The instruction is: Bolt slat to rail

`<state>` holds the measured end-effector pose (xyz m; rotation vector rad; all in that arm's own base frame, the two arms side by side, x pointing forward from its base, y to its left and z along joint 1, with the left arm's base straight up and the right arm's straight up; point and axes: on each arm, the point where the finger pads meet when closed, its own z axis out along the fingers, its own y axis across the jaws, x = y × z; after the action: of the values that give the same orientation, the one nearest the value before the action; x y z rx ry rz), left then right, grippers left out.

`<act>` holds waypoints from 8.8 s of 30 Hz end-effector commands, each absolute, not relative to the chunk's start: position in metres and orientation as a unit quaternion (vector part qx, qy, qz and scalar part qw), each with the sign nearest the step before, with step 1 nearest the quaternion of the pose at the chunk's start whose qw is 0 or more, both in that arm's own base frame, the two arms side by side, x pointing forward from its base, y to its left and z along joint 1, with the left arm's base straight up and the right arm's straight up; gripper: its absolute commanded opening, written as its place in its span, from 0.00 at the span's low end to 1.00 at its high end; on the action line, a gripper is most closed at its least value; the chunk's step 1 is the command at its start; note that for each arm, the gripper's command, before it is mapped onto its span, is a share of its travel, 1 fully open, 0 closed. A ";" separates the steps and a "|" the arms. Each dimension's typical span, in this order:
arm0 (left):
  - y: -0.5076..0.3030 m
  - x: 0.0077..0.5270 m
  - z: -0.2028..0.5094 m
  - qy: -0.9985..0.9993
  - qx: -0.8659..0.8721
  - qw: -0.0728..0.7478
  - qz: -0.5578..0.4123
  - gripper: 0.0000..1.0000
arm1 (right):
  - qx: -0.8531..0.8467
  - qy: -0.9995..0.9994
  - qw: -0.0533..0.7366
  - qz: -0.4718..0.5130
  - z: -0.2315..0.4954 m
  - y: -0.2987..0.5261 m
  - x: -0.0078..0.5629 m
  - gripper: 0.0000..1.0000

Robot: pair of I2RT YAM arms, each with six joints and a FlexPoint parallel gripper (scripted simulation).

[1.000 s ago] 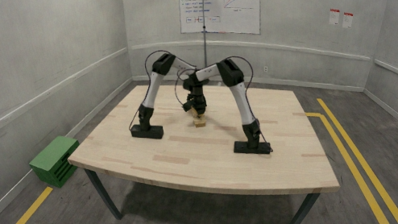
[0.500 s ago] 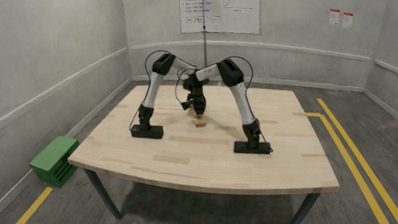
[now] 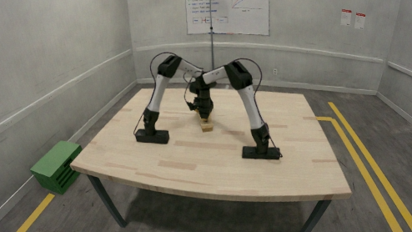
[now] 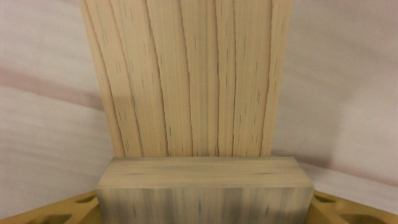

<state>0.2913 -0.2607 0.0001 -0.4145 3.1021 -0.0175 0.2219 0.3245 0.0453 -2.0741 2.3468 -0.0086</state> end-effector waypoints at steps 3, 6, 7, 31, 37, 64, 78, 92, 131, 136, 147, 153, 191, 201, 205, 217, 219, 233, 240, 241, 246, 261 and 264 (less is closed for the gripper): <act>-0.264 0.293 0.005 0.991 -0.132 0.012 -0.013 0.67 | -0.538 0.843 0.014 0.003 0.050 0.328 0.226 0.14; -0.264 0.293 0.005 0.991 -0.132 0.012 -0.013 0.67 | -0.521 0.853 0.014 0.003 0.050 0.328 0.226 0.14; -0.264 0.293 0.005 0.991 -0.132 0.012 -0.013 0.67 | -0.504 0.864 0.013 0.004 0.050 0.328 0.226 0.14; -0.264 0.293 0.005 0.991 -0.132 0.012 -0.013 0.67 | -0.091 0.996 0.008 0.007 0.049 0.328 0.226 0.14; -0.264 0.293 0.005 0.991 -0.132 0.012 -0.013 0.67 | 0.028 1.000 0.006 0.007 0.049 0.328 0.226 0.14; -0.264 0.293 0.005 0.991 -0.132 0.012 -0.013 0.67 | 0.454 0.891 0.001 0.006 0.049 0.328 0.226 0.14; -0.264 0.293 0.005 0.991 -0.132 0.012 -0.013 0.67 | 0.457 0.890 0.001 0.006 0.049 0.328 0.226 0.14; -0.264 0.293 0.005 0.991 -0.132 0.012 -0.013 0.67 | 0.457 0.890 0.001 0.006 0.049 0.328 0.226 0.14; -0.264 0.293 0.005 0.991 -0.132 0.012 -0.013 0.67 | 0.065 0.998 0.007 0.008 0.052 0.327 0.224 0.36; -0.264 0.293 0.005 0.991 -0.132 0.012 -0.013 0.67 | -0.079 0.997 0.008 0.007 0.052 0.327 0.224 0.36; -0.264 0.293 0.005 0.991 -0.132 0.012 -0.013 0.67 | -0.370 0.929 0.009 0.004 0.053 0.326 0.223 0.36; -0.264 0.293 0.005 0.991 -0.132 0.012 -0.013 0.67 | -0.523 0.852 0.009 0.002 0.053 0.326 0.223 0.36; -0.264 0.293 0.005 0.991 -0.132 0.012 -0.013 0.67 | -0.885 0.466 0.006 -0.001 0.055 0.326 0.223 0.36; -0.264 0.293 0.005 0.991 -0.132 0.012 -0.013 0.67 | -0.885 0.466 0.006 -0.001 0.055 0.326 0.223 0.36; -0.264 0.293 0.005 0.991 -0.132 0.012 -0.013 0.67 | -0.885 0.466 0.006 -0.001 0.055 0.326 0.223 0.36; -0.264 0.293 0.005 0.991 -0.132 0.012 -0.013 0.67 | -0.885 0.466 0.005 0.000 0.052 0.326 0.223 0.36; -0.264 0.293 0.005 0.991 -0.132 0.012 -0.013 0.67 | -0.885 0.466 0.005 0.000 0.051 0.326 0.223 0.36; -0.264 0.293 0.005 0.991 -0.132 0.012 -0.013 0.67 | -0.885 0.466 0.005 0.000 0.048 0.326 0.223 0.36; -0.264 0.293 0.005 0.991 -0.132 0.012 -0.013 0.67 | -0.885 0.466 0.005 0.000 0.046 0.326 0.223 0.36; -0.264 0.293 0.005 0.991 -0.132 0.012 -0.013 0.67 | -0.885 0.466 0.005 0.000 0.046 0.326 0.223 0.36; -0.264 0.293 0.005 0.991 -0.132 0.012 -0.013 0.67 | -0.885 0.466 0.005 0.000 0.045 0.326 0.223 0.36; -0.264 0.293 0.005 0.991 -0.132 0.012 -0.013 0.67 | -0.885 0.466 0.005 0.000 0.041 0.326 0.223 0.36; -0.264 0.293 0.005 0.991 -0.132 0.012 -0.013 0.67 | -0.885 0.466 0.005 0.000 0.041 0.326 0.223 0.36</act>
<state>0.2913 -0.2607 0.0001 -0.4145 3.1021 -0.0173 0.2231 0.3250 0.0470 -2.7666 1.4730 -0.0152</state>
